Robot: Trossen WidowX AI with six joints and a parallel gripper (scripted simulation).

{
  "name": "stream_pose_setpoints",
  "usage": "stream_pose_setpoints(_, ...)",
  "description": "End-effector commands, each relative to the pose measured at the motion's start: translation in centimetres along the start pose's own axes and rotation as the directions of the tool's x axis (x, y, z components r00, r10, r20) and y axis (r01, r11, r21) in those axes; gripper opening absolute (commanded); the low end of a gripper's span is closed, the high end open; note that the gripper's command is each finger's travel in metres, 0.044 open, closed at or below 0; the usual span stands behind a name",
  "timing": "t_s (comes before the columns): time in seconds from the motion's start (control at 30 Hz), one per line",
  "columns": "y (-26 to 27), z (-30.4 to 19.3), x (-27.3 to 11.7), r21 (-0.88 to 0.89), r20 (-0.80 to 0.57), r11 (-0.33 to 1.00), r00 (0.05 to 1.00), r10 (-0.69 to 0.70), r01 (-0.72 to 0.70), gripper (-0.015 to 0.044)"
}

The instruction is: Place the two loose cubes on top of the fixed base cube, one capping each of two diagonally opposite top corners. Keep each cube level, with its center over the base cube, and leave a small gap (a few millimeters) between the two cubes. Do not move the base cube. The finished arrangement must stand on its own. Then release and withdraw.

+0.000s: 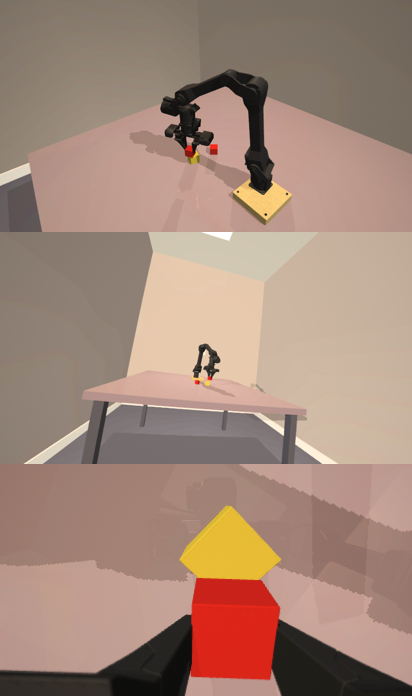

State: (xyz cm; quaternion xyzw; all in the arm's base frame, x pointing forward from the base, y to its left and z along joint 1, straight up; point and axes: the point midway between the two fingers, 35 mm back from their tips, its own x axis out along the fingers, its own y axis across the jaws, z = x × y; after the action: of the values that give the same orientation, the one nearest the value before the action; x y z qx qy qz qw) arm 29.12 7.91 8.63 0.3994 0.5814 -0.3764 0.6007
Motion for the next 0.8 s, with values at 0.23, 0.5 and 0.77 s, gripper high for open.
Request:
stream_pose_setpoints(0.23, -0.17, 0.05, 1.02, 0.008, 0.001, 1.0, 1.0, -0.007, 0.007, 0.0105)
stream_pose_setpoints(0.5, -0.17, 0.05, 1.16, 0.001, 0.001, 1.0, 1.0, -0.007, 0.007, 0.0105)
stream_pose_setpoints(0.77, -0.17, 0.05, 1.16, 0.001, 0.001, 1.0, 1.0, -0.007, 0.007, 0.0105)
